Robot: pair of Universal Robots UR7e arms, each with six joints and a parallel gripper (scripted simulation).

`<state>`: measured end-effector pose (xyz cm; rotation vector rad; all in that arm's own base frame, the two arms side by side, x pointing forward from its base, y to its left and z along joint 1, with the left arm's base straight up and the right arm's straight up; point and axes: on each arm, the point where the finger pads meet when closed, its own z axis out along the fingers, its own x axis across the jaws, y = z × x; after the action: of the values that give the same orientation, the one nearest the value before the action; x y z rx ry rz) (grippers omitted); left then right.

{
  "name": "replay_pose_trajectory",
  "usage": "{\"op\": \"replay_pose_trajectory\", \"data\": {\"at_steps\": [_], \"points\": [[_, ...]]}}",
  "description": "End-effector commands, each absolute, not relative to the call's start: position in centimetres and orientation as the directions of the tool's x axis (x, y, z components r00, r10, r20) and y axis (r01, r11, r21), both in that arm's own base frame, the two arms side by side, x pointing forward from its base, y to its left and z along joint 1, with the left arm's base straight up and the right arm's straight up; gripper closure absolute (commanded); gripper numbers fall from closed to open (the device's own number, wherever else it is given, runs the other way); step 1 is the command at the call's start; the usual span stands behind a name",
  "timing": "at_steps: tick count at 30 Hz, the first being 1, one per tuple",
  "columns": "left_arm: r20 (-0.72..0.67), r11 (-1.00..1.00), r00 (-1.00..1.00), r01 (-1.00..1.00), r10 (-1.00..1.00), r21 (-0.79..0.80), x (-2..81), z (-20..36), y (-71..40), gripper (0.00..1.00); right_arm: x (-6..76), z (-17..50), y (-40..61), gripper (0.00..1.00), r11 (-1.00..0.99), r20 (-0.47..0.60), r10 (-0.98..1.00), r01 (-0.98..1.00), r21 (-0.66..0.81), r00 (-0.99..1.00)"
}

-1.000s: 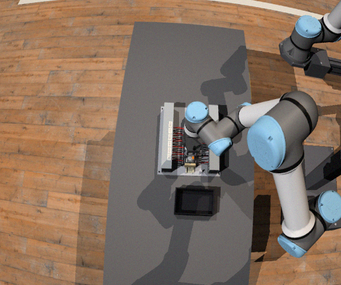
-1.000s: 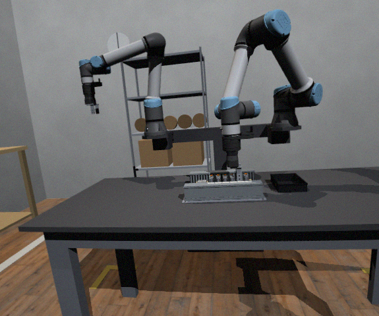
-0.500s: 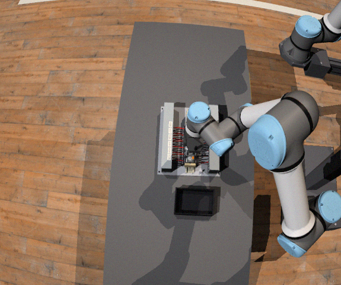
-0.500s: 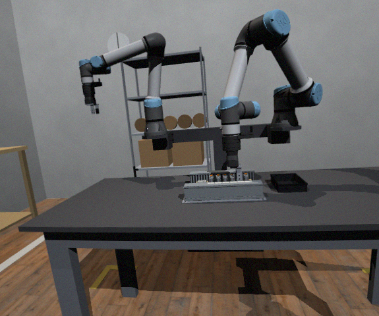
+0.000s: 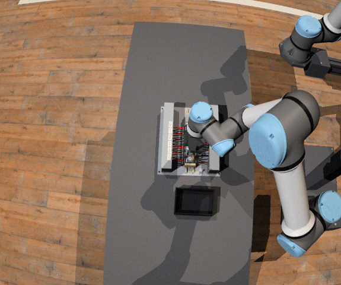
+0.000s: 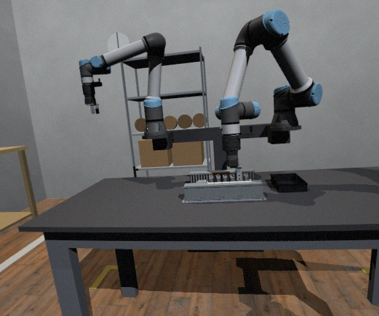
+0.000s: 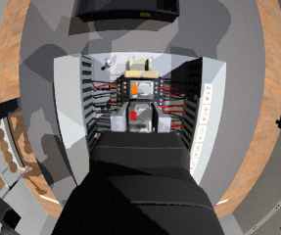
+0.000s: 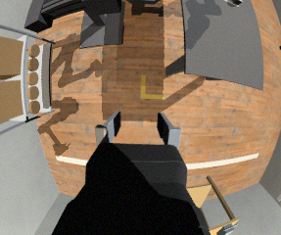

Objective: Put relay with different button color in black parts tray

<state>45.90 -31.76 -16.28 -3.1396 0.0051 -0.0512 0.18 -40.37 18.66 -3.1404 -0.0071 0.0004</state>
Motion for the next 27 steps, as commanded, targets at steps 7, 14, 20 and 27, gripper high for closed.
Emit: {"op": "replay_pose_trajectory", "data": {"at_steps": [7,14,20,27], "points": [[0.052,-1.000,0.999,-0.003,-0.003,0.000,45.89,-16.19,-31.81,1.00,0.19,18.70,-40.40,0.00,-1.000,0.000,0.005,0.005,0.000,1.000],[0.057,-1.000,0.998,-0.003,-0.003,0.000,45.88,-16.19,-31.81,1.00,0.19,18.70,-40.40,0.00,-1.000,0.000,0.005,0.005,0.000,1.000],[0.068,-1.000,0.998,-0.003,-0.003,0.000,45.85,-16.19,-31.81,1.00,0.19,18.70,-40.40,0.00,-1.000,0.000,0.005,0.005,0.000,1.000],[0.080,-1.000,0.997,-0.003,-0.003,0.000,45.81,-16.18,-31.81,1.00,0.19,18.70,-40.40,0.00,-1.000,0.000,0.005,0.005,0.000,1.000]]}}
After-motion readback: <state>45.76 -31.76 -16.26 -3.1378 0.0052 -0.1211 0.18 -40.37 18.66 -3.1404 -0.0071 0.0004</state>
